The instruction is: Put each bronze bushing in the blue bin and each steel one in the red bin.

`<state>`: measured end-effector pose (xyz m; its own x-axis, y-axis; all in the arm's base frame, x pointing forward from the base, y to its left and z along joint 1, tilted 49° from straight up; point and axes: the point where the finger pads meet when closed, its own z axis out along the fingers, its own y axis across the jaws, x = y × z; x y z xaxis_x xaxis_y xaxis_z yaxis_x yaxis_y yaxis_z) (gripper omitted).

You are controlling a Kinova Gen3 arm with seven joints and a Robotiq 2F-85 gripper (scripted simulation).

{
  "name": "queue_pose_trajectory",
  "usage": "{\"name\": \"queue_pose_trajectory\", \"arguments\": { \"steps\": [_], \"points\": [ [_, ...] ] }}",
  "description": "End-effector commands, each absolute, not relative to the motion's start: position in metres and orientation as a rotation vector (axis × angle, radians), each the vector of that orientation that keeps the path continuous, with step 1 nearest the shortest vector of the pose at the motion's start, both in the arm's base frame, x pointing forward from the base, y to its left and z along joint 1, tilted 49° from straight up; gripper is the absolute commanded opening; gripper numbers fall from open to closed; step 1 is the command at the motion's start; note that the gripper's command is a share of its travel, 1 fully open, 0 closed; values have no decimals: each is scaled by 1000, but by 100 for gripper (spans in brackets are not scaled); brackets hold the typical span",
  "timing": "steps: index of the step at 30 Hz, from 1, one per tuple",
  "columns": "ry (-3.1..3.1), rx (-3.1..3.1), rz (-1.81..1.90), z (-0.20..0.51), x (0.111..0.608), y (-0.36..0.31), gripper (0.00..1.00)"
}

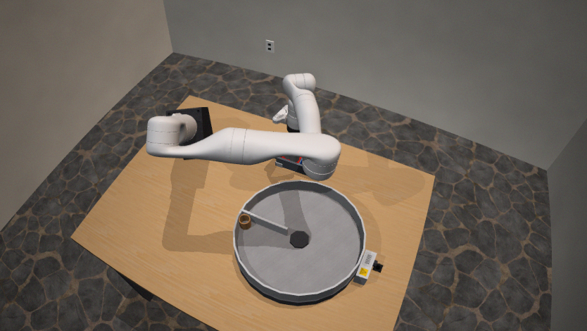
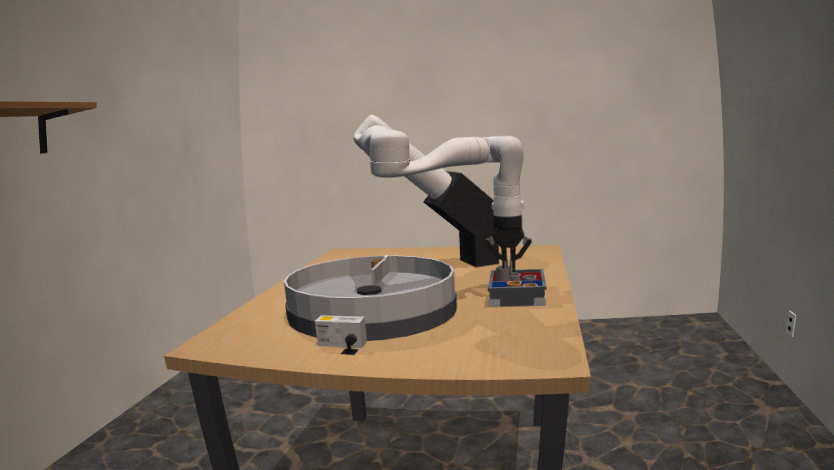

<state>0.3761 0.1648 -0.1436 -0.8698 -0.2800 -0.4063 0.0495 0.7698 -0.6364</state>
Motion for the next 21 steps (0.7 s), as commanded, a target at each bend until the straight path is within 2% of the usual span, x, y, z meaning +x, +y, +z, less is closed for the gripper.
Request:
{"name": "queue_pose_trajectory", "arguments": {
  "steps": [1,21],
  "points": [
    [2477,-181,-903,-147,379,165,0],
    [2477,-181,-903,-155,385,159,0]
  ]
}}
